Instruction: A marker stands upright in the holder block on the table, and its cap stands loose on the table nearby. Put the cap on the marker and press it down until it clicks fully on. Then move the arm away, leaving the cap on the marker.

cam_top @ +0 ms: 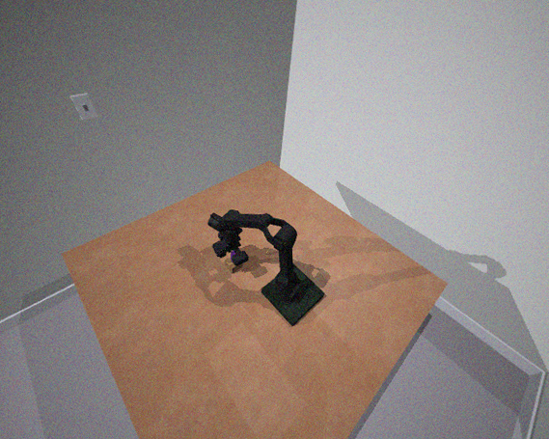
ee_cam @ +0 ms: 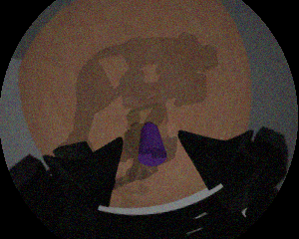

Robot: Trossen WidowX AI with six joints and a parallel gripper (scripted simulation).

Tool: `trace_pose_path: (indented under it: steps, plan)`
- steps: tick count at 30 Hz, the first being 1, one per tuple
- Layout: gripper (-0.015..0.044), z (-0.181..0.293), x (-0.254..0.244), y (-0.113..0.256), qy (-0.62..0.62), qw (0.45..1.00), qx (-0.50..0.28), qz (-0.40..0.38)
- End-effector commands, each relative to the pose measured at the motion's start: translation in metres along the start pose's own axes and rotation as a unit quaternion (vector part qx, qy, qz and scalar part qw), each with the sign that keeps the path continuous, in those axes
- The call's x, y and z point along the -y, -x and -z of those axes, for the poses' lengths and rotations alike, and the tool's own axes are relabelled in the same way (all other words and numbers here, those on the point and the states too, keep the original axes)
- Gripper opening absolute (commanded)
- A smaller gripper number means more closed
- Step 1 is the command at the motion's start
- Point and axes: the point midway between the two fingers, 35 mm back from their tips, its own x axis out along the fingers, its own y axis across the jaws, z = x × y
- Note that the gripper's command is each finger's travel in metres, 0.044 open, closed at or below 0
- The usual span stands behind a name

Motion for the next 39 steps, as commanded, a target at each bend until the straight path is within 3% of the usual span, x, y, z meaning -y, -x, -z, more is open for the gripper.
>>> trace_pose_path:
  steps: [1,7,11,13,18,25,28,39]
  plan:
    - [0.0440,0.000,0.000,0.002,0.000,1.000,0.000,0.000]
    - [0.0440,0.000,0.001,0.067,0.000,1.000,0.000,0.000]
    - [0.0440,0.000,0.000,0.075,0.000,1.000,0.000,0.000]
    - [0.0387,0.000,0.000,0.075,-0.033,0.999,0.000,0.000]
    - [0.0256,0.001,-0.001,0.071,-0.269,0.963,0.000,0.000]
    - [0.0072,0.001,-0.002,0.067,-0.581,0.814,0.001,-0.001]
    - [0.0000,0.001,-0.002,0.066,-0.640,0.768,0.001,-0.001]
    - [0.0000,0.001,-0.002,0.065,-0.640,0.768,0.001,-0.001]
